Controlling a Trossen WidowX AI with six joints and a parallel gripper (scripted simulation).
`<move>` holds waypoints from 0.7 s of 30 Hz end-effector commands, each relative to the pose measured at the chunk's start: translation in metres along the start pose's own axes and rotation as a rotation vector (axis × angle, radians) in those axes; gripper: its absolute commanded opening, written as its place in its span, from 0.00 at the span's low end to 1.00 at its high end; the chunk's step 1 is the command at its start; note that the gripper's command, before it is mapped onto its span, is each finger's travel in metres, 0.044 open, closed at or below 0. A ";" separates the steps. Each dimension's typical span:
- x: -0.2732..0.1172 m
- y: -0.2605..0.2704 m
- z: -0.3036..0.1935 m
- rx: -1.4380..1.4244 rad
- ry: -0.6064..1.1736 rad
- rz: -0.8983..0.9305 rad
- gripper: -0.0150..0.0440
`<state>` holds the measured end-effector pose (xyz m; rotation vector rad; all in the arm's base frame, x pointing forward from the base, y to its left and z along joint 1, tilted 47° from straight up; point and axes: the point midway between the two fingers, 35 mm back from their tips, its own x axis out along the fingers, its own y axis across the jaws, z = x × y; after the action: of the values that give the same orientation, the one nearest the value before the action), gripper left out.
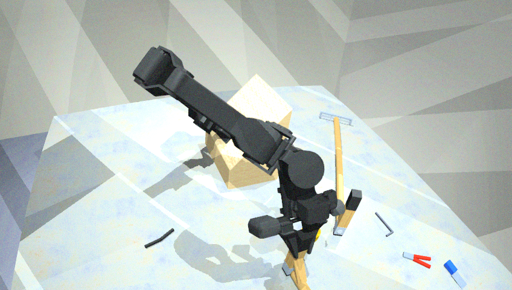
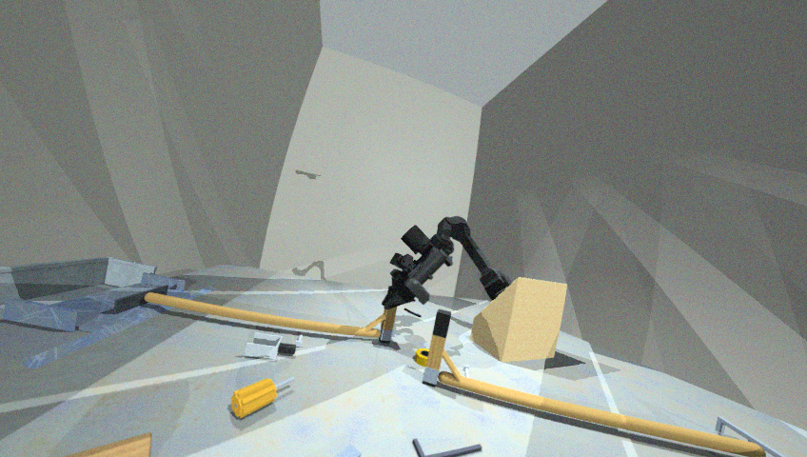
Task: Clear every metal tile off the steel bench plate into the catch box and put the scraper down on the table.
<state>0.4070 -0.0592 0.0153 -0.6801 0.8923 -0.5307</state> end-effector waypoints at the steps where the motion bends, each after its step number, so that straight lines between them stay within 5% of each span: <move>1: 0.003 -0.001 0.008 0.005 -0.010 0.001 0.25; 21: 0.021 0.000 0.035 0.006 -0.010 0.000 0.25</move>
<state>0.4381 -0.0631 0.0162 -0.6786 0.8927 -0.5328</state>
